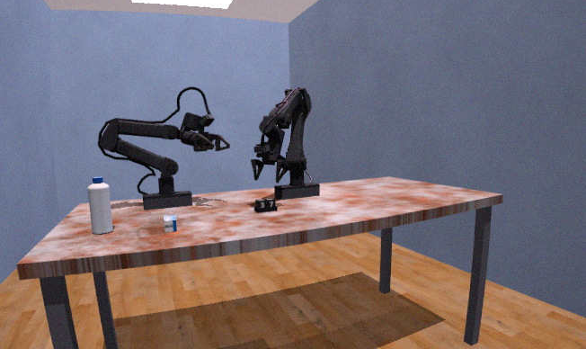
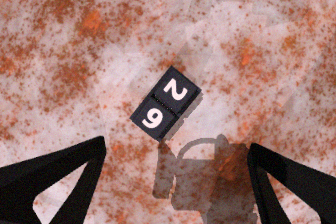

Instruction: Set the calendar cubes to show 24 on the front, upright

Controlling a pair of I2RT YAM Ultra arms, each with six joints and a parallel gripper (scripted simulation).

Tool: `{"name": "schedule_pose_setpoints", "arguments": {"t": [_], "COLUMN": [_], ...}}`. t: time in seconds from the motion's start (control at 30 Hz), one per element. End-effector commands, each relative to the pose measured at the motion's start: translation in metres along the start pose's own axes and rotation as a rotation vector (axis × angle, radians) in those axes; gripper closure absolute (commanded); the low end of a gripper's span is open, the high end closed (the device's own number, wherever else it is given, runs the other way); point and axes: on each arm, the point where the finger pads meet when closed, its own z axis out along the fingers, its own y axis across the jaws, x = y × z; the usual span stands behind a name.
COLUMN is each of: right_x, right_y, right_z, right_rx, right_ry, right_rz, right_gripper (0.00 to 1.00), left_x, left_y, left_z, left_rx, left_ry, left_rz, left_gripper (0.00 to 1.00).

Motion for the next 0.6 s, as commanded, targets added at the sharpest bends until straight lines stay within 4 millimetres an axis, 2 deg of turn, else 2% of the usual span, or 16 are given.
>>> {"name": "schedule_pose_setpoints", "arguments": {"t": [0.0,0.1,0.57], "right_x": [-0.0088,-0.0088,-0.0088], "right_y": [-0.0015,-0.0015,-0.0015], "right_z": [-0.0012,-0.0012,-0.0012], "right_rx": [0.011,0.011,0.011], "right_ry": [-0.015,-0.015,-0.015], "right_rz": [0.015,0.015,0.015], "right_gripper": [0.00,0.00,0.00], "left_x": [-0.0116,-0.0053,-0.0086], "left_y": [0.0045,0.0036,0.0024], "left_z": [-0.0078,-0.0078,-0.0081], "left_rx": [-0.030,-0.029,-0.020], "left_ry": [-0.103,-0.089,-0.092], "left_rz": [-0.073,-0.062,-0.062], "left_gripper": [0.00,0.00,0.00]}}
